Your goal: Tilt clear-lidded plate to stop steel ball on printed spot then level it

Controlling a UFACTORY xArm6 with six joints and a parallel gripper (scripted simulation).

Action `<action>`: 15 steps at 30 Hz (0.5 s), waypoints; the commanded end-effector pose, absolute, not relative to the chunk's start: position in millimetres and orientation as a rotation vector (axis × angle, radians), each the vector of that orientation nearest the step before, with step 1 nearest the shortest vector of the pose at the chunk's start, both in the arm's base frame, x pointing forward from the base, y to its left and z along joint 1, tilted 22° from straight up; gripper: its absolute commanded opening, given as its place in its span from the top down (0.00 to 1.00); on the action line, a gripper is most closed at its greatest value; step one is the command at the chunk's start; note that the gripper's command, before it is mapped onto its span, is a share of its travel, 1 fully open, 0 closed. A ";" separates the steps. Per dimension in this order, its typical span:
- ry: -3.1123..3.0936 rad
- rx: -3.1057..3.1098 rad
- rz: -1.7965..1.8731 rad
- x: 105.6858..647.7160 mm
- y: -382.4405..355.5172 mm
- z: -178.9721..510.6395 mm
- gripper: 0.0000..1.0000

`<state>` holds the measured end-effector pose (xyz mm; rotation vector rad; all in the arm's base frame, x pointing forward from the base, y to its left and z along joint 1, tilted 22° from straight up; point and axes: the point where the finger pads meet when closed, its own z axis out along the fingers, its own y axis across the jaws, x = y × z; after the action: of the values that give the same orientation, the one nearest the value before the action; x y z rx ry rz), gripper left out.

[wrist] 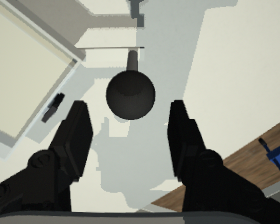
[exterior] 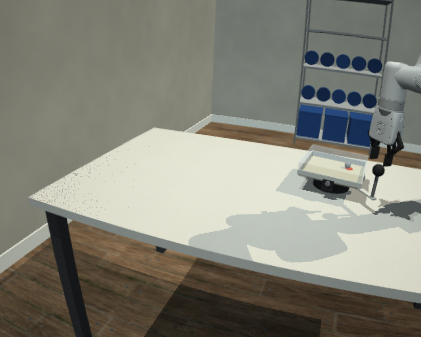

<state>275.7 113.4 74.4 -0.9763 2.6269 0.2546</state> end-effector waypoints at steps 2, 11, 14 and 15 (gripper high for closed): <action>2.625 -0.976 0.254 274.7 111.7 81.5 0.39; 2.625 -0.976 0.253 273.2 109.9 87.3 0.39; 2.625 -0.976 0.253 273.1 109.8 87.8 0.39; 2.625 -0.976 0.253 273.1 109.7 87.9 0.39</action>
<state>272.5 109.6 86.9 -0.9764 2.6267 0.2536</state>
